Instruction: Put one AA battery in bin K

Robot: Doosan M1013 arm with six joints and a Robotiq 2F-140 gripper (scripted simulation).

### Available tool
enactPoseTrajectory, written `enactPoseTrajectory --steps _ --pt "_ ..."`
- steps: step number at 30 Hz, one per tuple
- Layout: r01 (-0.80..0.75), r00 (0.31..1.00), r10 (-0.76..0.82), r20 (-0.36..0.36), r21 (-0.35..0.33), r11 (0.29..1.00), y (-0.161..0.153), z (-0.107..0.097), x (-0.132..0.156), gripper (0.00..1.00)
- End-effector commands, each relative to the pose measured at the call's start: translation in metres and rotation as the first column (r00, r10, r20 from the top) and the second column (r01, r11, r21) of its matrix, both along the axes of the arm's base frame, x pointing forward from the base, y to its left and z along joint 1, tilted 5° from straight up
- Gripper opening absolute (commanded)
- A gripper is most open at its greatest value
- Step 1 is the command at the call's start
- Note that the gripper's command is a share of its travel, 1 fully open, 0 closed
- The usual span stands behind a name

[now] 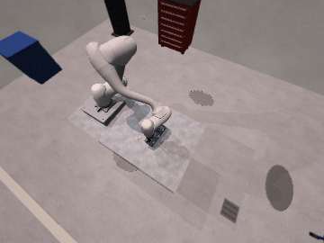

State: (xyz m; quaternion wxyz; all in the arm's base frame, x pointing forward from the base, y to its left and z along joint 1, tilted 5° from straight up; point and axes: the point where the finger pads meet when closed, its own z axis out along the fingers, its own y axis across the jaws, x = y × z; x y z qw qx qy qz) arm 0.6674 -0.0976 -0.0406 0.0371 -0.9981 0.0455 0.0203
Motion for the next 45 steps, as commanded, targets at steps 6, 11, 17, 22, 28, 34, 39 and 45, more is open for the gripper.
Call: enactPoseTrajectory --steps 6,11,17,22,28,34,39,45 --pt "0.0 1.0 0.0 0.0 0.0 1.0 0.001 -0.0131 -0.0004 0.05" --pt "0.0 1.0 0.0 0.0 0.0 1.0 0.001 -0.0131 -0.0004 0.05" --pt "0.0 1.0 0.0 0.0 0.0 1.0 0.001 -0.0131 -0.0004 0.05" --pt "0.0 1.0 0.0 0.0 0.0 1.0 0.001 -0.0131 -0.0004 0.05" --pt "0.0 1.0 0.0 0.0 0.0 1.0 0.001 -0.0131 -0.0004 0.05" --pt "0.0 1.0 0.0 0.0 0.0 1.0 0.001 -0.0131 -0.0004 0.05" --pt "0.0 1.0 0.0 0.0 0.0 1.0 0.001 -0.0131 -0.0004 0.05" --pt "0.0 1.0 0.0 0.0 0.0 1.0 0.001 -0.0131 -0.0004 0.05"
